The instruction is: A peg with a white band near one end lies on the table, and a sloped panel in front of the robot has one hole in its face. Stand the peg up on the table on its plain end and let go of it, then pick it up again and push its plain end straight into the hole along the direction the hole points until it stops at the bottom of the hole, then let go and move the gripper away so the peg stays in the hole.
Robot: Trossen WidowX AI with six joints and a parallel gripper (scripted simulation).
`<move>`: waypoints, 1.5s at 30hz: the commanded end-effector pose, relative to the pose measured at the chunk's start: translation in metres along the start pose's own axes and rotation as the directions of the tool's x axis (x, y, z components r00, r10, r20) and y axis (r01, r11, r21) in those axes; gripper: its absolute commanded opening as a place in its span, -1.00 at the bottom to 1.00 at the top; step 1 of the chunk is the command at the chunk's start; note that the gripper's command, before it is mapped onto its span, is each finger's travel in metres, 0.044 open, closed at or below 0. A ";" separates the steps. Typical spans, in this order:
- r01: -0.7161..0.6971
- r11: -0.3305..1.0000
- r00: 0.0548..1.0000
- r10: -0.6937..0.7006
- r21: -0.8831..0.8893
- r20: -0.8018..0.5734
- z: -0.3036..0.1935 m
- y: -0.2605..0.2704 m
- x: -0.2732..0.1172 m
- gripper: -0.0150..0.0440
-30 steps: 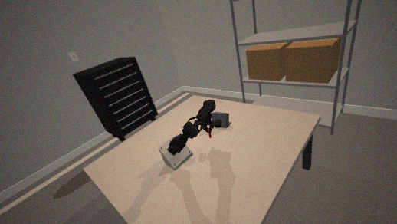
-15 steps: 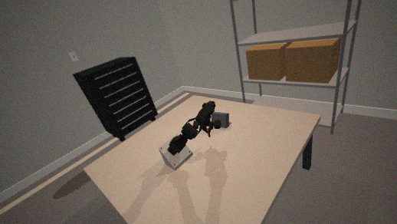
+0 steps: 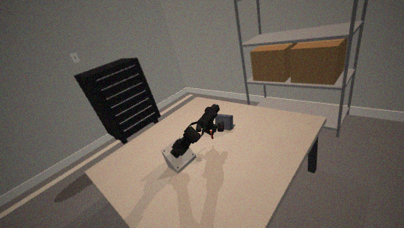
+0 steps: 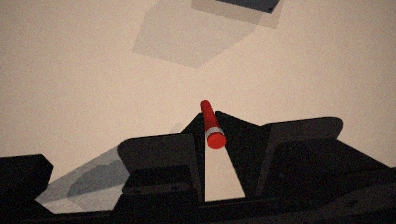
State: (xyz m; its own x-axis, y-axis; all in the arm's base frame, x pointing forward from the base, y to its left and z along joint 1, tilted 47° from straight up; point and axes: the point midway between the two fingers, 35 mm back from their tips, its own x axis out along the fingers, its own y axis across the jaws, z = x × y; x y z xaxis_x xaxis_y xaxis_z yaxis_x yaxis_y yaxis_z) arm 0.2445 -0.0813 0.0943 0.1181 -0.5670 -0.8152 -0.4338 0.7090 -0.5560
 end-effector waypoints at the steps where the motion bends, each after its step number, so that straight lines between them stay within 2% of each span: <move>1: -0.007 1.000 1.000 0.007 -0.003 0.024 0.001 0.002 0.003 -0.49; 45: 0.045 0.996 0.951 -0.020 -0.075 0.308 0.025 0.010 0.023 -0.49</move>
State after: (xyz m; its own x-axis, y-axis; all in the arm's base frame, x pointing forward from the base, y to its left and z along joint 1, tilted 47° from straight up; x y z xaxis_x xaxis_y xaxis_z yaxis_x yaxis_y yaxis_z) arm 0.2658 -0.0762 0.0671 0.3792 -0.4342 -0.8171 -0.4915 0.6537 -0.5754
